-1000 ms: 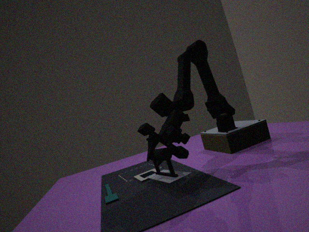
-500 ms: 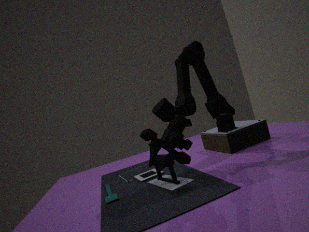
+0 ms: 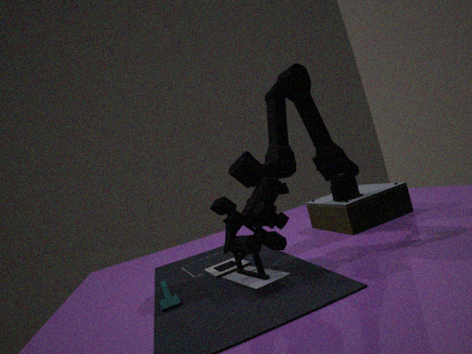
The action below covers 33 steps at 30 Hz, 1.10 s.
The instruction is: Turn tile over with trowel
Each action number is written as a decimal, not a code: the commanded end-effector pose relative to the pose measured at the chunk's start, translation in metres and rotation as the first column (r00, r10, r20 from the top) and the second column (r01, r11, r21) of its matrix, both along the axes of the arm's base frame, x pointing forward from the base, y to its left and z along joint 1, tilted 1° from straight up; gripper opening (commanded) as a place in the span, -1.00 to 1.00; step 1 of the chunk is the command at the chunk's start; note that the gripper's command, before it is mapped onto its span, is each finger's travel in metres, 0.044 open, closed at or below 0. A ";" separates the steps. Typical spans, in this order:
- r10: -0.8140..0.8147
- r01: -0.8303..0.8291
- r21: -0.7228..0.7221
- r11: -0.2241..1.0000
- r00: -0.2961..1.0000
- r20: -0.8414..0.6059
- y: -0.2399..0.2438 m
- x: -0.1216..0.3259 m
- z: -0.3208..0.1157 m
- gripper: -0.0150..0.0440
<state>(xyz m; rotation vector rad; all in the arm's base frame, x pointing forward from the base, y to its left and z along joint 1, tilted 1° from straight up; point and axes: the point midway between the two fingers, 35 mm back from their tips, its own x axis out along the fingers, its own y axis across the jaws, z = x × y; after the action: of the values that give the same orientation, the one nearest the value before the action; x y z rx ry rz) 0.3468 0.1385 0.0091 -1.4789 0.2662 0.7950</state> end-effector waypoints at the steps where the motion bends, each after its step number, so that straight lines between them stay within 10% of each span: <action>1: -0.005 0.005 -0.002 1.000 1.000 0.003 -0.008 0.003 0.000 -0.49; 33: -0.006 0.010 -0.101 0.995 0.999 0.038 -0.029 0.008 0.020 -0.49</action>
<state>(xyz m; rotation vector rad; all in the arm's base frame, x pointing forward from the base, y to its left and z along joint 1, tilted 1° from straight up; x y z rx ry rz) 0.3488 0.1099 0.0153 -1.5737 0.3115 0.7831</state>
